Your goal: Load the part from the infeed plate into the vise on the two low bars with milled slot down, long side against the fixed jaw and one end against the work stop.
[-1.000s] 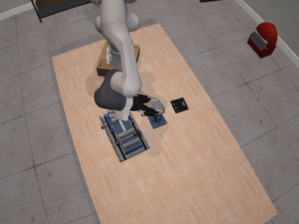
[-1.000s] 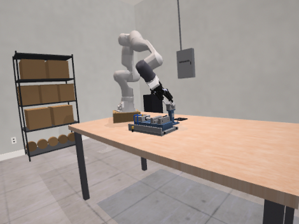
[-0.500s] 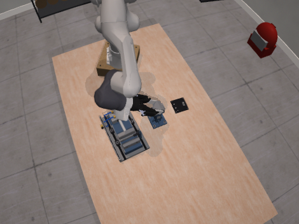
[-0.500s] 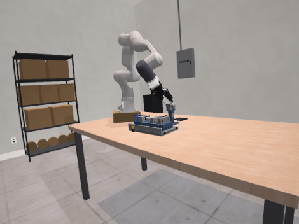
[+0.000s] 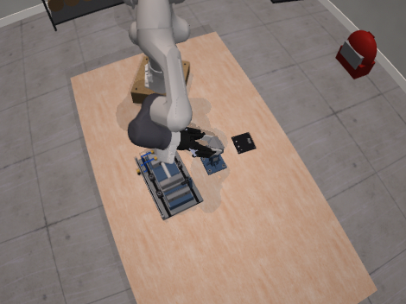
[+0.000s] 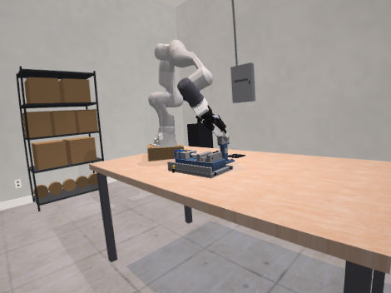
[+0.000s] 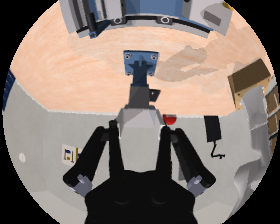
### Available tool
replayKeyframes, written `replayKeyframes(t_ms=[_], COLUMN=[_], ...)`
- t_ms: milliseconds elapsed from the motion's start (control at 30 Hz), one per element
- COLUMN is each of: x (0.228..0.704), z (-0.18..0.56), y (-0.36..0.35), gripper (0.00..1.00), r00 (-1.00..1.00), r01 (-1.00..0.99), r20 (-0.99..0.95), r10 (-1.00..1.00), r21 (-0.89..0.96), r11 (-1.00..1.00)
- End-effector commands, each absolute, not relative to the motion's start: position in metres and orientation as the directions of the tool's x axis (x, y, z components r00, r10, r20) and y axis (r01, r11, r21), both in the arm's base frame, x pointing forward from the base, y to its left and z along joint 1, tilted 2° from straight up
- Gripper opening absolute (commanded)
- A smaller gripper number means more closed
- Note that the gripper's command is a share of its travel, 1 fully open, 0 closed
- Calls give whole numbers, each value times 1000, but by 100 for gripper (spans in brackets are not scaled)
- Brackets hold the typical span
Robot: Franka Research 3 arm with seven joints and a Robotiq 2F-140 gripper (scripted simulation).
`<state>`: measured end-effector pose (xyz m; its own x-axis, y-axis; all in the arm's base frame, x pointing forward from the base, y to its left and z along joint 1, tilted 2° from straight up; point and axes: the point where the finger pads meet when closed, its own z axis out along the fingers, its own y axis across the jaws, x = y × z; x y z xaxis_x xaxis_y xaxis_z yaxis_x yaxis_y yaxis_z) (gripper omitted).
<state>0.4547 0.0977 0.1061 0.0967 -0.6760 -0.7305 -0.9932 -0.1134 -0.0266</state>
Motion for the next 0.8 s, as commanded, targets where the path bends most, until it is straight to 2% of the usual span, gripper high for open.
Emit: replayKeyframes(t_ms=[0, 767], x=[454, 453], z=[109, 122], y=[97, 97], gripper=[0, 0], r00=[93, 93], r01=[-993, -993], r20=[-732, -732], r10=[-675, -675], r21=[-23, -23], r11=[-112, -112])
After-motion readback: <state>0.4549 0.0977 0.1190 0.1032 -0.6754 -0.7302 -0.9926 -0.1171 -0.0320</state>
